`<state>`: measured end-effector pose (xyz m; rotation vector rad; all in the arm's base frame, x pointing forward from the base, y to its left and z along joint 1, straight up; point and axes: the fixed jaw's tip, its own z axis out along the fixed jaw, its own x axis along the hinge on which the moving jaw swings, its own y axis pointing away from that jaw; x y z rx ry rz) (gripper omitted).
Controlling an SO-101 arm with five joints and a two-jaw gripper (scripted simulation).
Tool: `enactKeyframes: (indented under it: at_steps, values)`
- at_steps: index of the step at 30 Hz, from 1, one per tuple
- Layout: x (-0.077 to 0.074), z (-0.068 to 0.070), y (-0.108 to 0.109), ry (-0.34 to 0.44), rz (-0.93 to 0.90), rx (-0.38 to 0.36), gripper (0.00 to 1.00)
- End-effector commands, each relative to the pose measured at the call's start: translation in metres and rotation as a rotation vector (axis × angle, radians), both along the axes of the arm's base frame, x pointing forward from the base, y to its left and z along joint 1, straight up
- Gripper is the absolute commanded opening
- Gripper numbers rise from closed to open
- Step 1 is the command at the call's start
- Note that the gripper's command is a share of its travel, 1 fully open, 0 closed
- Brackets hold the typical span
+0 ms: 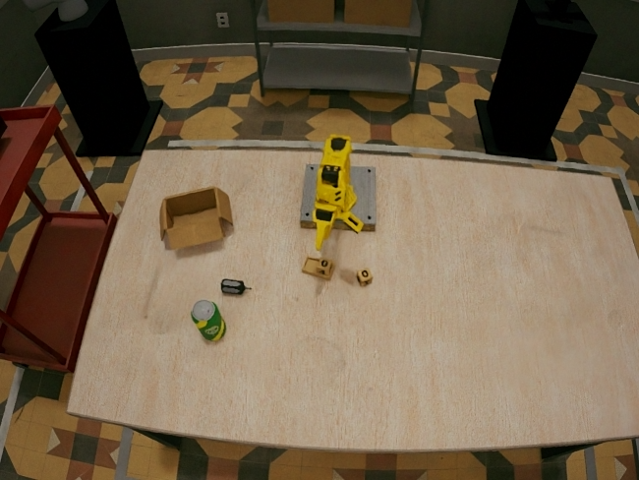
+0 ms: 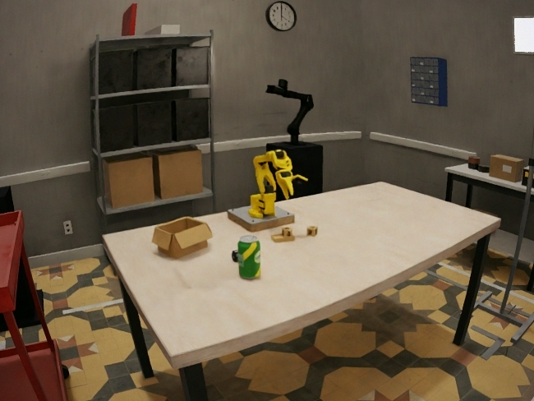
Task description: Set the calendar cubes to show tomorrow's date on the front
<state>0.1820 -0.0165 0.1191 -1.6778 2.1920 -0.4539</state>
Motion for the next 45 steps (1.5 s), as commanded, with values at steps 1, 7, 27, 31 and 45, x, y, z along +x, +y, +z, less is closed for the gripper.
enactKeyframes:
  at_steps: [1,7,27,31,45]
  values:
    - [0.0,0.004,-0.001,-0.018,-0.002,-0.003,0.35]
    - [0.0,0.004,-0.001,-0.019,-0.006,0.001,0.35]
    - [0.016,0.006,0.034,-0.021,-0.209,0.195,0.35]
    - [0.021,0.006,0.05,-0.012,-0.294,0.274,0.35]
    - [0.03,0.006,0.101,0.047,-0.559,0.502,0.35]
